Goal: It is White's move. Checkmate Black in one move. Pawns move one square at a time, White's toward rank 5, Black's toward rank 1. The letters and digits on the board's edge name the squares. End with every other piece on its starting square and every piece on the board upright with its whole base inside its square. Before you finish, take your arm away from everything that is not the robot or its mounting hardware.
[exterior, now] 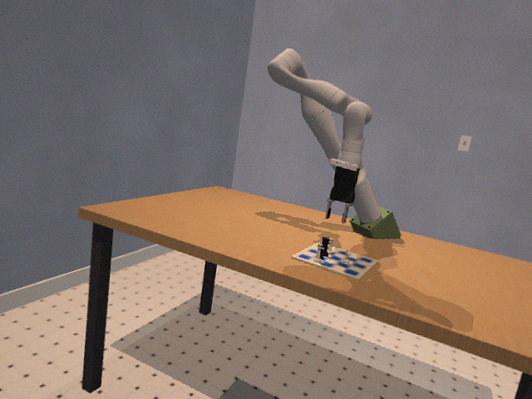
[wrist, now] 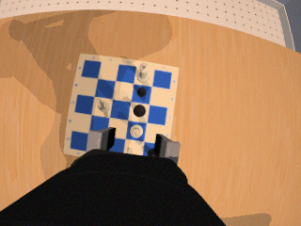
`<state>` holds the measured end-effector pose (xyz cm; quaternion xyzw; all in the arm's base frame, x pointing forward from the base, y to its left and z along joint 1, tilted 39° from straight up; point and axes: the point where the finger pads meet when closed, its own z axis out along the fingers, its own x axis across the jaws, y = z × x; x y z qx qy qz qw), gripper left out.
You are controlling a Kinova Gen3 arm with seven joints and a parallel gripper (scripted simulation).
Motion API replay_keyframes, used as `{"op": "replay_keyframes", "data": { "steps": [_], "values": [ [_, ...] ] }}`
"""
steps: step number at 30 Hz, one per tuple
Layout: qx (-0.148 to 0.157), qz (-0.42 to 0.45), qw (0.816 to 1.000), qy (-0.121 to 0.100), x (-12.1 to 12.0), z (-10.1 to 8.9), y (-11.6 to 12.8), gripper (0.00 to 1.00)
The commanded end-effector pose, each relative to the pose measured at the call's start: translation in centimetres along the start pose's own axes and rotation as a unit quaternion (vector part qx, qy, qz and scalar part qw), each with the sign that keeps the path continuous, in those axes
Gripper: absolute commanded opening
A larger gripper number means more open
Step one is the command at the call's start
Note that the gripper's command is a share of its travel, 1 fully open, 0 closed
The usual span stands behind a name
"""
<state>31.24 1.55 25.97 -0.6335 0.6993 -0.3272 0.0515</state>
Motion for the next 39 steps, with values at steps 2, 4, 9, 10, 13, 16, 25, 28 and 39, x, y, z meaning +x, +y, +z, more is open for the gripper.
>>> {"op": "replay_keyframes", "data": {
  "steps": [2,4,9,10,13,16,25,28,39],
  "values": [
    [0.0,0.0,1.0,0.0,0.0,0.0,0.0,1.0],
    [0.0,0.0,1.0,0.0,0.0,0.0,0.0,1.0],
    [0.0,0.0,1.0,0.0,0.0,0.0,0.0,1.0],
    [0.0,0.0,1.0,0.0,0.0,0.0,0.0,1.0],
    [0.0,0.0,1.0,0.0,0.0,0.0,0.0,1.0],
    [0.0,0.0,1.0,0.0,0.0,-0.1,0.0,1.0],
    [0.0,0.0,1.0,0.0,0.0,-1.2,0.0,1.0],
    [0.0,0.0,1.0,0.0,0.0,-2.3,0.0,1.0],
    [0.0,0.0,1.0,0.0,0.0,-5.6,0.0,1.0]
  ]
}}
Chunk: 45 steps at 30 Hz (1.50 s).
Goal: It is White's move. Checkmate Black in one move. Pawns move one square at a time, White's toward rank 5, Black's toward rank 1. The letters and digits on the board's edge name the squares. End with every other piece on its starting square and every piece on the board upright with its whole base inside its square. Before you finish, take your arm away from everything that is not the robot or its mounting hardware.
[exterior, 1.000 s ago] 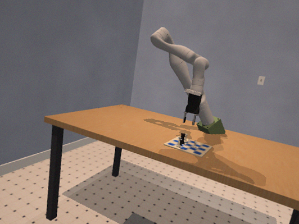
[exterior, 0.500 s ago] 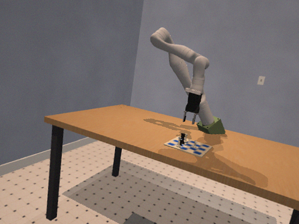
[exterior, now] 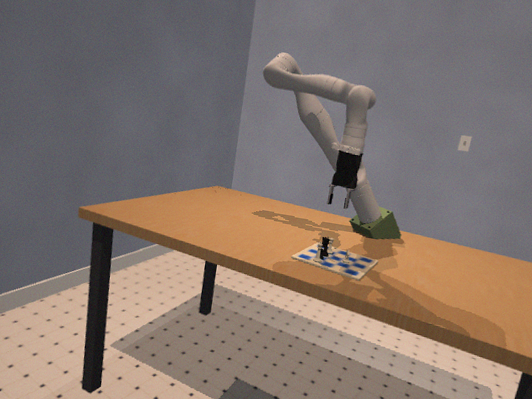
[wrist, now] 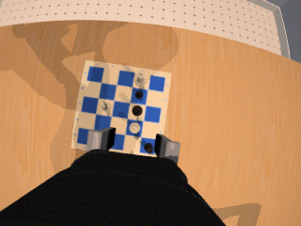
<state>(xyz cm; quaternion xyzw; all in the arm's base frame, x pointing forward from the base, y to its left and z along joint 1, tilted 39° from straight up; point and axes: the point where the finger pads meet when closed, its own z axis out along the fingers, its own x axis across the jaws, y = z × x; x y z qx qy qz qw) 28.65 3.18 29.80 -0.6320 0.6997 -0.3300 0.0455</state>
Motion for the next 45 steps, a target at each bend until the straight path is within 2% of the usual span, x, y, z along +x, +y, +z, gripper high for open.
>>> {"op": "replay_keyframes", "data": {
  "steps": [1,7,45],
  "values": [
    [0.002,0.001,1.0,-0.007,-0.32,-0.97,-0.19,1.0],
    [0.002,0.001,1.0,-0.007,-0.31,-1.6,-0.18,1.0],
    [0.002,0.001,1.0,-0.007,-0.31,-1.6,-0.18,1.0]
  ]
}}
